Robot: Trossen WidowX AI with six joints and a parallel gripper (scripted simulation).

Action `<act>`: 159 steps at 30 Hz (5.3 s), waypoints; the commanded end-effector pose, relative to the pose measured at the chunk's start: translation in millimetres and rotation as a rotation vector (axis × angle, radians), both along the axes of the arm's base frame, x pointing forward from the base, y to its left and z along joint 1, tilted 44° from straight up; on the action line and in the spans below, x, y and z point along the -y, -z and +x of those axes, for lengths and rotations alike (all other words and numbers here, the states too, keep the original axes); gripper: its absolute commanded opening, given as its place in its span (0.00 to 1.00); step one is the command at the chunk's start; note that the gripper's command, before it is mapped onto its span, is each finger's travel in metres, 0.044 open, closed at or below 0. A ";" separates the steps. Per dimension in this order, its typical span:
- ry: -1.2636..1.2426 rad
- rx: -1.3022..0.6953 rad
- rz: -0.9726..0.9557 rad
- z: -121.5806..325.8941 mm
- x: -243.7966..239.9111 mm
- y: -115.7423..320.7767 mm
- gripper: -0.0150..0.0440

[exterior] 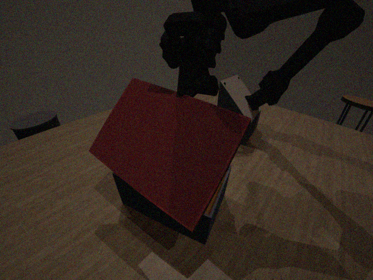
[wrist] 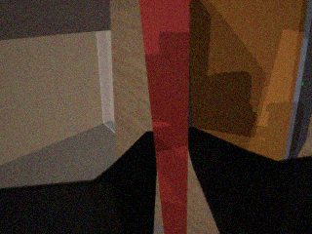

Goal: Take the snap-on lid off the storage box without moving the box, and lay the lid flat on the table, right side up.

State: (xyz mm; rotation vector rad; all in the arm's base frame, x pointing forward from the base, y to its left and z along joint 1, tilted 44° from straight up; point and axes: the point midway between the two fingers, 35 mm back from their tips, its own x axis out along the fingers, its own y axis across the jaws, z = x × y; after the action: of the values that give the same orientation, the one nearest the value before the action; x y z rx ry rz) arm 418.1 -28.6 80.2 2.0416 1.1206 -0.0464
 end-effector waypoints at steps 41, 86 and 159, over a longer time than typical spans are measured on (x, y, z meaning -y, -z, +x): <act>0.002 0.020 -0.005 -13.2 -19.6 -19.3 0.25; 0.002 0.017 -0.001 -49.9 -75.9 -78.9 0.25; 0.002 0.016 0.005 -109.6 -166.6 -177.5 0.25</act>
State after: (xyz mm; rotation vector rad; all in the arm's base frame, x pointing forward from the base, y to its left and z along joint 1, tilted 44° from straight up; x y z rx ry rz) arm 310.1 137.8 244.0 2.0399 1.1422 -0.0541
